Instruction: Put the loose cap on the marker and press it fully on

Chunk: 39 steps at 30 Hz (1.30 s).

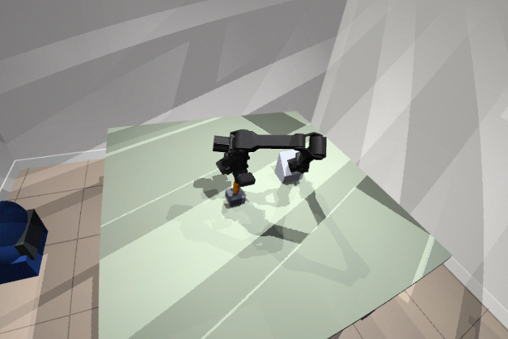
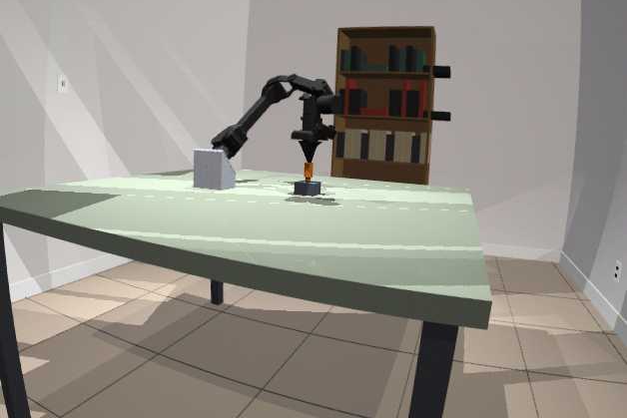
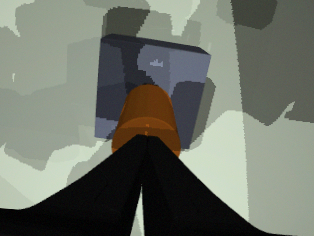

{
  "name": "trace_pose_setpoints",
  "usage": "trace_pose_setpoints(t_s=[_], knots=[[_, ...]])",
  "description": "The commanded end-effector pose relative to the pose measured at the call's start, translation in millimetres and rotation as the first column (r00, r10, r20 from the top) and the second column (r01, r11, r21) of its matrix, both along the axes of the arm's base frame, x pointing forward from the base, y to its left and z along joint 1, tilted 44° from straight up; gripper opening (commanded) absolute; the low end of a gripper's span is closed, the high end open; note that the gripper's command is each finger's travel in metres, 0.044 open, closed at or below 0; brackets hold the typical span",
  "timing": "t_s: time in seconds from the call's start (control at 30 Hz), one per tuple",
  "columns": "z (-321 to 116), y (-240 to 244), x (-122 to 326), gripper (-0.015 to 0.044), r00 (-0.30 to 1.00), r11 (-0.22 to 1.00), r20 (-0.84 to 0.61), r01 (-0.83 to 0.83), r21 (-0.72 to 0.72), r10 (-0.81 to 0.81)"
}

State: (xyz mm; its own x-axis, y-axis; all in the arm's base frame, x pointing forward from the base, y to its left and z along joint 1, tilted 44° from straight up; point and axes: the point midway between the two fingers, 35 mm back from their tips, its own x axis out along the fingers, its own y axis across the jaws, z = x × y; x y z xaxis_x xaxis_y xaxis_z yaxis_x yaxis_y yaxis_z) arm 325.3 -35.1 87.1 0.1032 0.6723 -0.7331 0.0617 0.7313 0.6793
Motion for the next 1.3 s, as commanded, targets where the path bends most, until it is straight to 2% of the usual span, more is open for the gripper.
trace_pose_setpoints(t_s=[0.0,0.37,0.6,0.8,1.27], knots=[[-5,5,-1,0.0,1.0,1.0,-0.008,0.007,0.007,-0.007],[-3,2,1,0.0,1.0,1.0,0.001,0.005,0.0,-0.005],[54,-52,-7,0.0,0.994,0.995,-0.056,0.097,0.01,-0.096],[60,-57,-9,0.0,0.993,0.994,-0.062,0.106,0.012,-0.105],[60,-57,-9,0.0368,0.993,0.994,-0.062,0.106,0.012,-0.105]])
